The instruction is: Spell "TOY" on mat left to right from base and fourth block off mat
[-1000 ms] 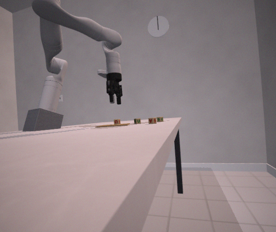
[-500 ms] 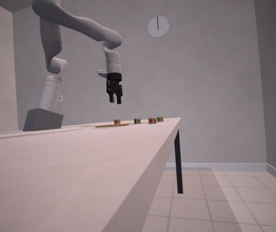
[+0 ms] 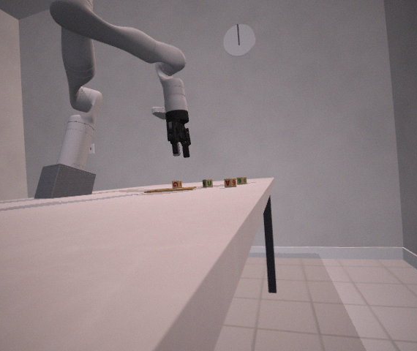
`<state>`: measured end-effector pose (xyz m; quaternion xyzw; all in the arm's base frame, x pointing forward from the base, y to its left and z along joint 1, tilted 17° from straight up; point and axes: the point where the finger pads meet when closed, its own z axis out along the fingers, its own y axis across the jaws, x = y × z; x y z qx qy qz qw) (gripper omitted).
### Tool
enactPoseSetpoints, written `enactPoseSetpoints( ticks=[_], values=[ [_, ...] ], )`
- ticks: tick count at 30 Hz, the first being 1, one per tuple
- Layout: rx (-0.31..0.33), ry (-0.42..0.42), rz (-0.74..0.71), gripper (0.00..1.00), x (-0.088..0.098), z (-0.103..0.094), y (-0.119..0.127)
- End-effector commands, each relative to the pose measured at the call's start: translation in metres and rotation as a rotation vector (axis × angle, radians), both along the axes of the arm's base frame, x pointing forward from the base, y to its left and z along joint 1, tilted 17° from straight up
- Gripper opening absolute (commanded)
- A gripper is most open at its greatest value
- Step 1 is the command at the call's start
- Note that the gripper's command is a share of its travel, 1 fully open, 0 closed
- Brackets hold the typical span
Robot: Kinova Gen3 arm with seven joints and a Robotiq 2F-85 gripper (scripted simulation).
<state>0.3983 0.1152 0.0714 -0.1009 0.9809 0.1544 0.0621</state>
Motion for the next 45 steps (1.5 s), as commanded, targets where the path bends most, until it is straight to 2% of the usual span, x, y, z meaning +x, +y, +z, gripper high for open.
enactPoseSetpoints(
  ticks=[1, 3, 8, 17, 19, 26, 34, 36, 41, 45],
  values=[
    [0.006, -0.008, 0.000, 1.00, 0.004, 0.000, 0.003],
    [0.009, -0.018, -0.001, 1.00, 0.008, 0.001, 0.005],
    [0.031, -0.080, -0.007, 1.00, 0.032, 0.003, 0.015],
    [0.080, -0.259, 0.001, 1.00, 0.097, 0.014, 0.037],
    [0.080, -0.259, 0.001, 1.00, 0.097, 0.014, 0.037],
    [0.115, -0.459, 0.045, 1.00, 0.159, 0.035, 0.057],
    [0.136, -0.736, 0.169, 1.00, 0.226, 0.073, 0.083],
    [0.136, -0.736, 0.169, 1.00, 0.226, 0.073, 0.083],
    [0.134, -0.920, 0.299, 1.00, 0.257, 0.101, 0.103],
    [0.123, -1.062, 0.436, 1.00, 0.272, 0.122, 0.120]
  ],
)
